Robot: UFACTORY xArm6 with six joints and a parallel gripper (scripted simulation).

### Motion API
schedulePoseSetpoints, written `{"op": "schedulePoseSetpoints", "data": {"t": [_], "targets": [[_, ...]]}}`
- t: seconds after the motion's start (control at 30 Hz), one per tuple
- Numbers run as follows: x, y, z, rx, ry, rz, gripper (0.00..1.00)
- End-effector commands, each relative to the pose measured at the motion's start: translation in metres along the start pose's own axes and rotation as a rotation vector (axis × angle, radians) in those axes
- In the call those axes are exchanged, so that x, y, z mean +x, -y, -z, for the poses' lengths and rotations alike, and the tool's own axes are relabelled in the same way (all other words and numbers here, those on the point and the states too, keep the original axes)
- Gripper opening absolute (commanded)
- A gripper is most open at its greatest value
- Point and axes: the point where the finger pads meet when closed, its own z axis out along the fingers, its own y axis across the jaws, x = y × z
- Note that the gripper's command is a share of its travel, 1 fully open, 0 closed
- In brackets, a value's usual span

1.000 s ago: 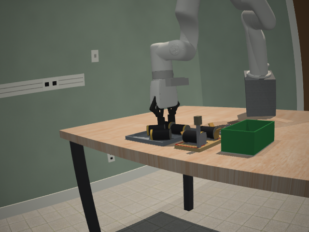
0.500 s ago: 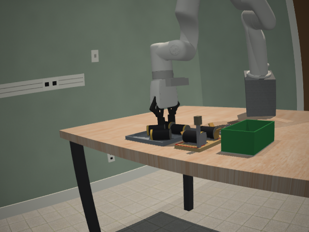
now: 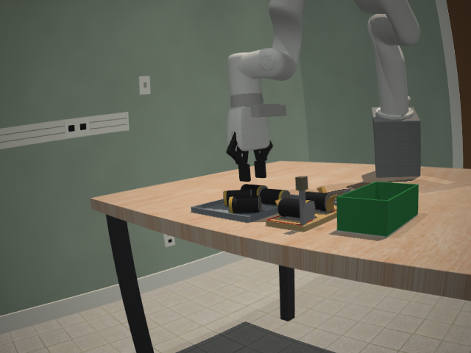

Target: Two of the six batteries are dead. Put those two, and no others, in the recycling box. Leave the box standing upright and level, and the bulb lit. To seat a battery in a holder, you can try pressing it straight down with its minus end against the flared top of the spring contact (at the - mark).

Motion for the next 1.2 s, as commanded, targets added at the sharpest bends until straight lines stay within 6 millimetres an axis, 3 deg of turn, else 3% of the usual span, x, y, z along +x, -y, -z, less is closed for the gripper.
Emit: {"op": "schedulePoseSetpoints", "data": {"t": [0.0, 0.17, 0.53, 0.7, 0.87, 0.93, 1.03, 1.1, 1.17], "targets": [[0.0, -0.001, 0.017, 0.001, 0.001, 0.0, 0.51], [0.0, -0.001, 0.032, 0.001, 0.001, 0.0, 0.51], [0.0, -0.001, 0.038, 0.001, 0.001, 0.0, 0.51], [0.0, -0.001, 0.087, 0.001, 0.001, 0.0, 0.51], [0.001, -0.001, 0.091, 0.001, 0.001, 0.0, 0.51], [0.011, -0.004, 0.091, 0.001, 0.001, 0.0, 0.51], [0.048, -0.015, 0.091, 0.001, 0.001, 0.0, 0.51], [0.048, -0.015, 0.091, 0.001, 0.001, 0.0, 0.51], [0.073, -0.022, 0.091, 0.001, 0.001, 0.0, 0.51]]}}
